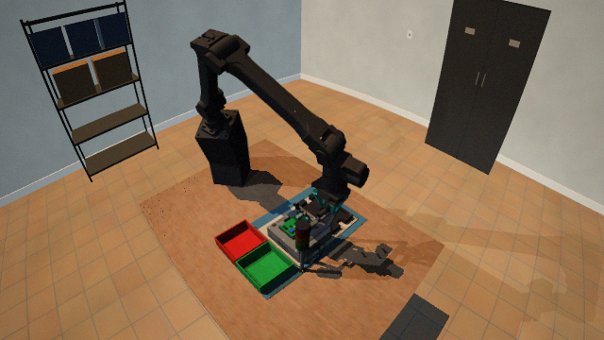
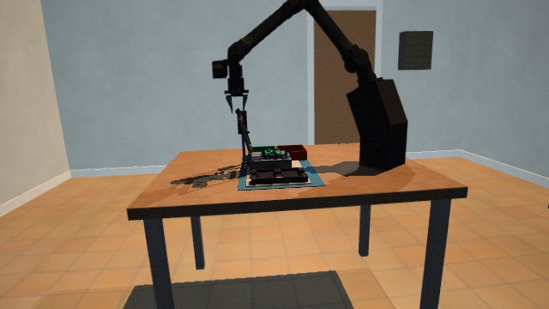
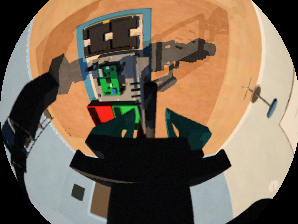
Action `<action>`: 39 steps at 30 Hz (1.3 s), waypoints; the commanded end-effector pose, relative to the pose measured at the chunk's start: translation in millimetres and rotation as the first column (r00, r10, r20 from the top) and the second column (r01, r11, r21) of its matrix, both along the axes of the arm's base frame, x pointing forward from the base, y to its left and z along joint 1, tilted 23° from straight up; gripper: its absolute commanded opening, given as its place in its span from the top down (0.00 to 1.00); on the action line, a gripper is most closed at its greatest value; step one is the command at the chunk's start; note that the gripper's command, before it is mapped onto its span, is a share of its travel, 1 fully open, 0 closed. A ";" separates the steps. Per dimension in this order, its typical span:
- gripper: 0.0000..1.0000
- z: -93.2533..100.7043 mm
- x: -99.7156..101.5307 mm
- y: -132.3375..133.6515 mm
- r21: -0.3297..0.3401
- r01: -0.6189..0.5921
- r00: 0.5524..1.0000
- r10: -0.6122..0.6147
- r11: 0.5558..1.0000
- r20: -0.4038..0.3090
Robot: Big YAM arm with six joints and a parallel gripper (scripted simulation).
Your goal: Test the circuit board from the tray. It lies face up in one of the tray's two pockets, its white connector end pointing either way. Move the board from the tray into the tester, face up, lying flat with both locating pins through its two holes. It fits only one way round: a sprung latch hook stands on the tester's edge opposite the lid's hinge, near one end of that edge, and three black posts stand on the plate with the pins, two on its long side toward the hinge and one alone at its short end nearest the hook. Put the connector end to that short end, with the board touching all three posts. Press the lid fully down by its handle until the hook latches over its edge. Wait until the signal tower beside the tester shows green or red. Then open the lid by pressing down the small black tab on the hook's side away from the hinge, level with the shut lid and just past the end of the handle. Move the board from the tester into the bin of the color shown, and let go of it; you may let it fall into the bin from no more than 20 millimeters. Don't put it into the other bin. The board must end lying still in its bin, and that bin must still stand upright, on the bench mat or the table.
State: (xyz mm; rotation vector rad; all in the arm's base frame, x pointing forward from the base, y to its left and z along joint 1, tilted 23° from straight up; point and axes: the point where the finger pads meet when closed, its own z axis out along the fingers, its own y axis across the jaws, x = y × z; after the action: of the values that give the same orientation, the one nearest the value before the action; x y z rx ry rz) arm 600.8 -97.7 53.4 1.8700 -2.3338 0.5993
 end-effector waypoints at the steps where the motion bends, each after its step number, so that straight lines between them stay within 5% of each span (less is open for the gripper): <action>1: 0.52 20.4 9.7 -7.0 0.000 0.005 0.999 -0.005 1.000 0.044; 4: 0.52 20.4 9.7 -7.0 0.000 0.005 0.999 -0.005 1.000 0.044; 5: 1.00 20.4 9.7 -7.0 0.000 0.005 0.999 -0.005 1.000 0.044; 39: 1.00 20.3 9.1 -6.8 0.000 0.006 0.999 -0.006 1.000 0.042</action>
State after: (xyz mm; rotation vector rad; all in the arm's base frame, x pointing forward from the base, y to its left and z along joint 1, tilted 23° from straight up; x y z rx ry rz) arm 600.9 -97.7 53.0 1.8703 -2.3340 0.5989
